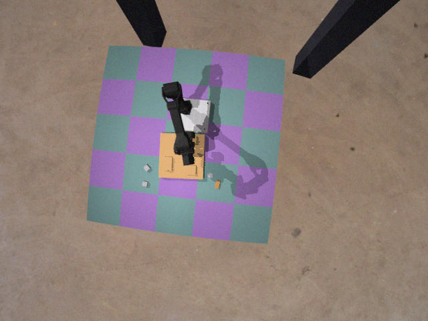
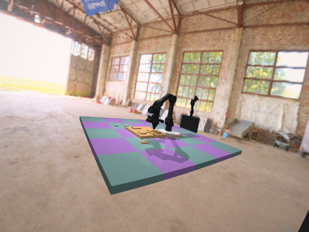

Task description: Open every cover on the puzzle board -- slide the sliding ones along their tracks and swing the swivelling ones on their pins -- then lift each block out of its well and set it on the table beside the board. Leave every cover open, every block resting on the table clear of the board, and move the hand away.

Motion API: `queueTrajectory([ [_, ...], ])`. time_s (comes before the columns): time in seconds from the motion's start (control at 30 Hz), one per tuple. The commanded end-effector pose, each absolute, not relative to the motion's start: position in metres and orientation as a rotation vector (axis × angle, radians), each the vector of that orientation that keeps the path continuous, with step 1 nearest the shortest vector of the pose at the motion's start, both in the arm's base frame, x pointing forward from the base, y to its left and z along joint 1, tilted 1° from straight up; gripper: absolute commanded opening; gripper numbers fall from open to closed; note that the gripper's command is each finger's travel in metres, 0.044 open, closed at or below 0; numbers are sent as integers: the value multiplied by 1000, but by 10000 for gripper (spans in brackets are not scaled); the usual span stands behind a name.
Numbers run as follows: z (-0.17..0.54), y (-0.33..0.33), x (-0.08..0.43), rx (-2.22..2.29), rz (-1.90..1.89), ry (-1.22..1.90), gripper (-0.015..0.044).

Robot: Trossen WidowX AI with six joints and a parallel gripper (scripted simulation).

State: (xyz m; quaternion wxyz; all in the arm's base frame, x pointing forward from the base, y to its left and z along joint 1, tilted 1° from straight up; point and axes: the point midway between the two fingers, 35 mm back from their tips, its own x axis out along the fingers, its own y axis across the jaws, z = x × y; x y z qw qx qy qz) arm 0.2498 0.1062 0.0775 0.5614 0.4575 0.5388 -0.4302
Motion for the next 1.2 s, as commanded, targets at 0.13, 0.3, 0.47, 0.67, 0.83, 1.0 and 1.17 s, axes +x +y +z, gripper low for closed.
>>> queueTrajectory([
  [0.13, 67, 106, 249, 1073, -1024, 1273, 0],
  [0.3, 62, 106, 249, 1073, -1024, 1273, 0],
  [0.47, 57, 105, 249, 1073, -1024, 1273, 0],
  [0.67, 51, 105, 248, 1073, -1024, 1273, 0],
  [0.83, 47, 105, 248, 1073, -1024, 1273, 0],
  [1.0, 46, 104, 249, 1073, -1024, 1273, 0],
  [1.17, 46, 99, 250, 1073, -1024, 1273, 0],
])
